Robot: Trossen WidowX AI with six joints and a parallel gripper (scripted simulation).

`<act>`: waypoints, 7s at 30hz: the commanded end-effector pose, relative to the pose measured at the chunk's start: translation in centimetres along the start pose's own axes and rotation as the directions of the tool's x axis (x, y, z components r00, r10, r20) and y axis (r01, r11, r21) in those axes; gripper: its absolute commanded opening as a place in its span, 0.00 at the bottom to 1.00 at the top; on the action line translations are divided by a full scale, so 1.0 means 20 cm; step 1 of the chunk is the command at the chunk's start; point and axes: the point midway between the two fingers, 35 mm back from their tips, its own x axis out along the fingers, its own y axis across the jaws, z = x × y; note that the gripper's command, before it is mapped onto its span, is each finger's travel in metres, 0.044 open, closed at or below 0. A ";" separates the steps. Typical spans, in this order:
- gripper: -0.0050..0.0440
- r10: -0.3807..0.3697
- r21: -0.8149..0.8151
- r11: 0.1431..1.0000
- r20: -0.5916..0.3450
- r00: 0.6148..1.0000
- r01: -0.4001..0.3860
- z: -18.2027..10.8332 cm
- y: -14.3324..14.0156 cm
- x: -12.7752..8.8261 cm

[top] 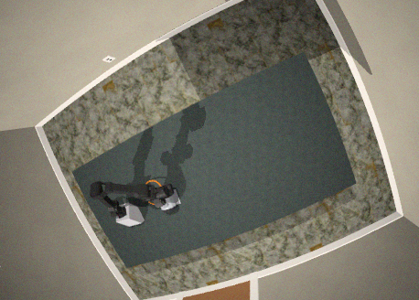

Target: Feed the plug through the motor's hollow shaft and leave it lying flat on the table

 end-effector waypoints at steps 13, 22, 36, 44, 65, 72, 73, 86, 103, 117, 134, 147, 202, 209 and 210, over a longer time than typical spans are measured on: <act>0.10 0.001 0.000 1.000 0.000 1.000 -0.001 0.00 0.00 0.00; 0.10 -0.003 0.004 1.000 0.002 1.000 0.003 0.03 0.00 0.01; 0.10 -0.005 0.007 1.000 0.003 1.000 0.005 0.05 0.00 0.01; 0.31 -0.002 0.009 1.000 0.000 1.000 0.002 0.03 0.00 -0.01; 0.31 -0.005 0.007 1.000 0.003 1.000 0.005 -0.06 -0.03 0.02; 0.31 -0.005 0.007 1.000 0.003 1.000 0.005 -0.05 -0.03 0.03; 0.31 -0.005 0.007 1.000 0.003 1.000 0.005 -0.05 -0.03 0.03; 0.21 0.001 0.000 1.000 0.000 1.000 -0.001 -0.06 -0.02 0.02; 0.10 -0.002 0.003 1.000 0.002 1.000 0.002 -0.03 -0.02 0.02; 0.25 0.001 0.007 1.000 0.000 1.000 -0.001 -0.02 -0.01 0.01; 0.31 -0.005 0.007 1.000 0.003 1.000 0.005 -0.06 0.01 -0.12; 0.31 -0.005 0.007 1.000 0.003 1.000 0.005 -0.06 -0.03 0.01; 0.10 -0.005 0.007 1.000 0.003 1.000 0.005 -0.01 -0.01 0.01; 0.31 0.000 0.008 1.000 0.000 1.000 0.000 -0.01 -0.01 0.01; 0.31 0.000 0.008 1.000 0.000 1.000 0.000 -0.01 -0.01 0.01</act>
